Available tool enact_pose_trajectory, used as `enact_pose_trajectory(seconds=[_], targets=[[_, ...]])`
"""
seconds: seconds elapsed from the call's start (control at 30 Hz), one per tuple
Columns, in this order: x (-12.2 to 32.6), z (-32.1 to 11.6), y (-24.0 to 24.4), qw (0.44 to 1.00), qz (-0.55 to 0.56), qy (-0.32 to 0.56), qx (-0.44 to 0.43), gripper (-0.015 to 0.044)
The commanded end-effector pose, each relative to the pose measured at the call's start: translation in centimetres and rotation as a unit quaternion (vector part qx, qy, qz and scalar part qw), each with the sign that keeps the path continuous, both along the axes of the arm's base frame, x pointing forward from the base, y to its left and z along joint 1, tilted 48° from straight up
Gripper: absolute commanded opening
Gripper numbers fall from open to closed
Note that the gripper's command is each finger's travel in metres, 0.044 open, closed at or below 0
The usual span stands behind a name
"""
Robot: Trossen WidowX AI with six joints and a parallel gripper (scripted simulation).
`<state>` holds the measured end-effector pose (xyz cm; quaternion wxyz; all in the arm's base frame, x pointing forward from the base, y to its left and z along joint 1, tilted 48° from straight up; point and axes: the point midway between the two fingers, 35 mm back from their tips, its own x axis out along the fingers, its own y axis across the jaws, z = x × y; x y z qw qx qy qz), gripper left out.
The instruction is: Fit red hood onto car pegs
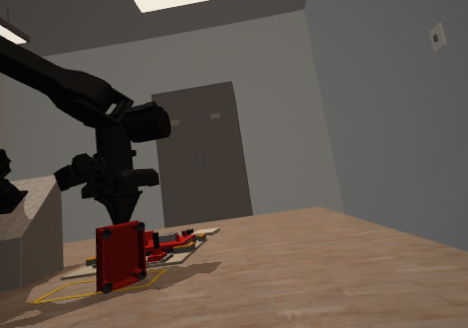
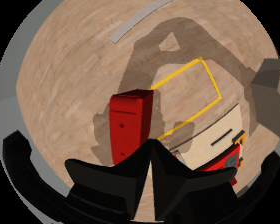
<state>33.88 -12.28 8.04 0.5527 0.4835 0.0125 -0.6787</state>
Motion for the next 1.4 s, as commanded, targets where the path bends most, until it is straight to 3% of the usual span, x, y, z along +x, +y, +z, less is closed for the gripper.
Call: enact_pose_trajectory(seconds=[0.0,1.37], targets=[[0.2,0.1,-0.2,1.000,0.000,0.002,0.000,0.0000],[1.9,1.3,-1.1,1.000,0.000,0.001,0.000,0.0000]])
